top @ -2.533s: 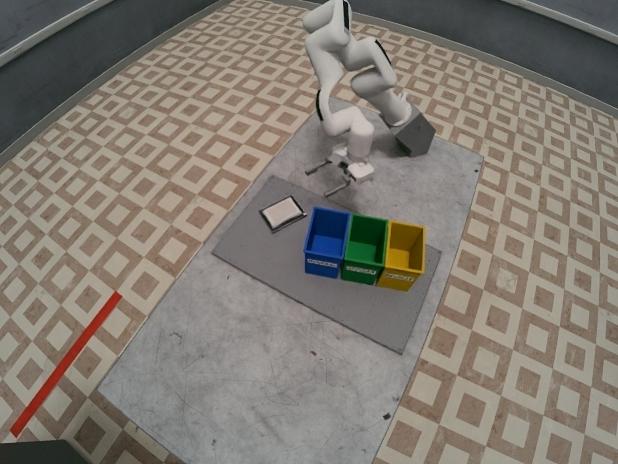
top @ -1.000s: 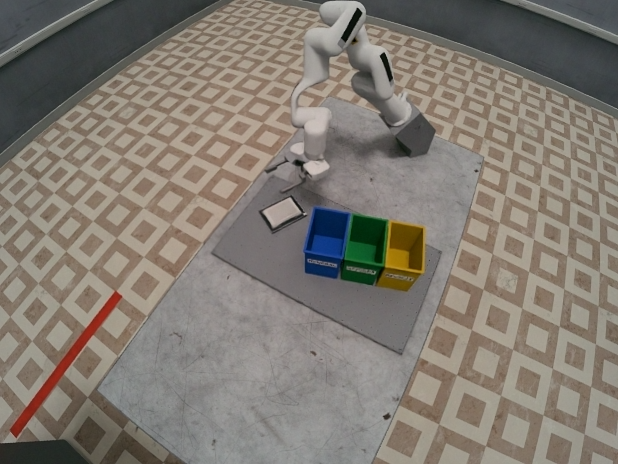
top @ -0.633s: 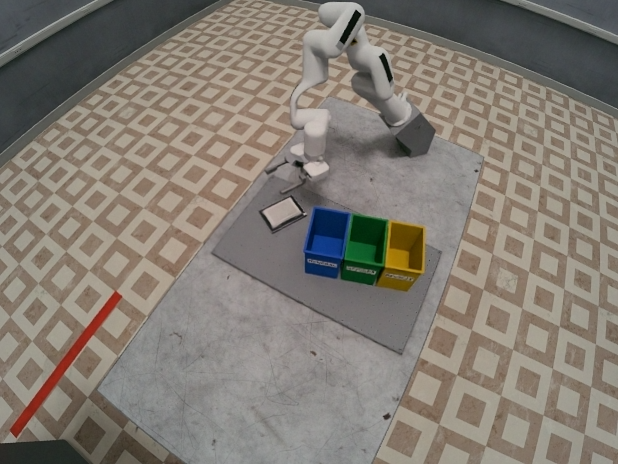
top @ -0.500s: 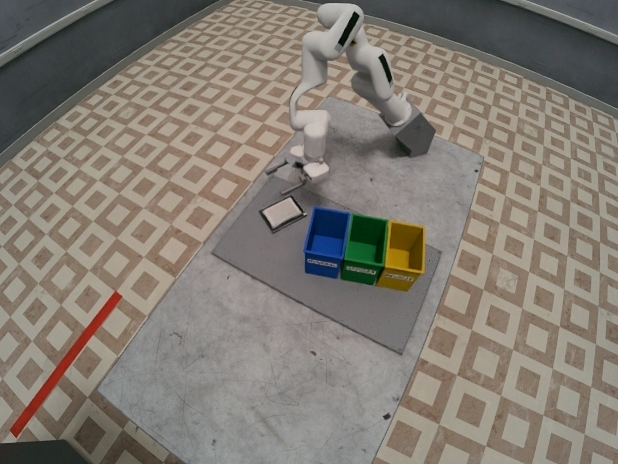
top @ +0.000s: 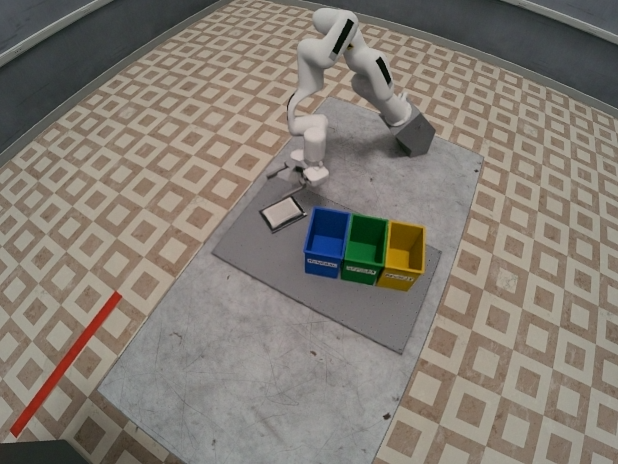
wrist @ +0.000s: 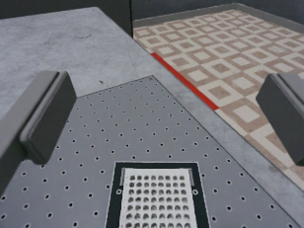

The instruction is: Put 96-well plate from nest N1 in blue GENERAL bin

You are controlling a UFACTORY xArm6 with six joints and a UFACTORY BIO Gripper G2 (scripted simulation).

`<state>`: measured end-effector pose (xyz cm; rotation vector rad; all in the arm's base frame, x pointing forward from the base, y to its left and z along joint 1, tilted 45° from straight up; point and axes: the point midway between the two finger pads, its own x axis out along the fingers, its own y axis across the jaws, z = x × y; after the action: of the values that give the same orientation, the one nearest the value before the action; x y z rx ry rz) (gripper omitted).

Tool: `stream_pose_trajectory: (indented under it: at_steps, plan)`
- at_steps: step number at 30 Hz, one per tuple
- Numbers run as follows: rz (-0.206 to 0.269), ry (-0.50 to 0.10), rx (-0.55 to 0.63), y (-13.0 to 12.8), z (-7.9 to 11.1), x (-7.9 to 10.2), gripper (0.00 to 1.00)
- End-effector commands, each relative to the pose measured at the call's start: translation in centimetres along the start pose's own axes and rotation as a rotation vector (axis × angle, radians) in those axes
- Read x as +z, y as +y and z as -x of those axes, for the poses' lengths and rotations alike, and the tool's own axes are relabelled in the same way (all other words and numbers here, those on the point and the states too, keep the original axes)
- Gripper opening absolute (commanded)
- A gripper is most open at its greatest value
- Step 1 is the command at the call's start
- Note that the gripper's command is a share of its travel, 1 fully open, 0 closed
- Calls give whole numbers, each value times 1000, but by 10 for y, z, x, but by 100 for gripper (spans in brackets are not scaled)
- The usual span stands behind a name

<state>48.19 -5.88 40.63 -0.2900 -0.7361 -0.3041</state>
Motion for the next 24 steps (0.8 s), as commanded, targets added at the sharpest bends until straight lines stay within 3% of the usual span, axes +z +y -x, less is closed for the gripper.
stream_pose_trajectory:
  at_steps: [1,24]
  plan:
    - [0,-5,-1,0,-1,-7,37]
    - [0,-5,-1,0,-1,-42,37]
